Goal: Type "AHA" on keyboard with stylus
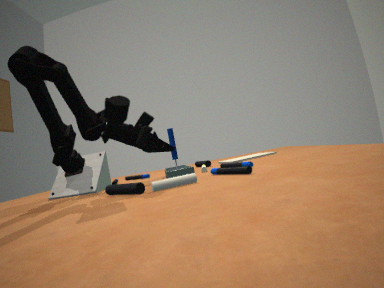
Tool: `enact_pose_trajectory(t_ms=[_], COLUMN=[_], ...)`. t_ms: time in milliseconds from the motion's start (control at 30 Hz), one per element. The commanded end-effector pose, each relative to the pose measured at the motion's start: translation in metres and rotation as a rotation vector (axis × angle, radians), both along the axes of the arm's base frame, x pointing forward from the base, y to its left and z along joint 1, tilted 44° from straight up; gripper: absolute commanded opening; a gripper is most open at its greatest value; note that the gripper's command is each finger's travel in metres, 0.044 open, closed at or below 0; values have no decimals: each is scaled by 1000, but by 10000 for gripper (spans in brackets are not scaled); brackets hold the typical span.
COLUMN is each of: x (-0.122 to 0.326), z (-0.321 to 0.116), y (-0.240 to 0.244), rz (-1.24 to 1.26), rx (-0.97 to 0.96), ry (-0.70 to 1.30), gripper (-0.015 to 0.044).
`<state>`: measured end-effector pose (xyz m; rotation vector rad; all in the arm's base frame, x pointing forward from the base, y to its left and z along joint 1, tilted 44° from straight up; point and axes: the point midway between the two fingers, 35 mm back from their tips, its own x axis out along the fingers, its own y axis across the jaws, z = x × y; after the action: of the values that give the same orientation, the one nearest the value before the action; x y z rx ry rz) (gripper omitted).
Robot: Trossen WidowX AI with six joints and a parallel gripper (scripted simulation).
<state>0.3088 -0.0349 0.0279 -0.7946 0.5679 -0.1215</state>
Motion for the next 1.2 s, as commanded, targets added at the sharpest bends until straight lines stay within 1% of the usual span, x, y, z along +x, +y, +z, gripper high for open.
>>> enact_pose_trajectory(t_ms=[0, 1167], x=[-1, -2], z=[-3, -10], y=[-2, -9], rz=[5, 5], rx=[-3, -3], ry=[5, 5], gripper=[81, 81])
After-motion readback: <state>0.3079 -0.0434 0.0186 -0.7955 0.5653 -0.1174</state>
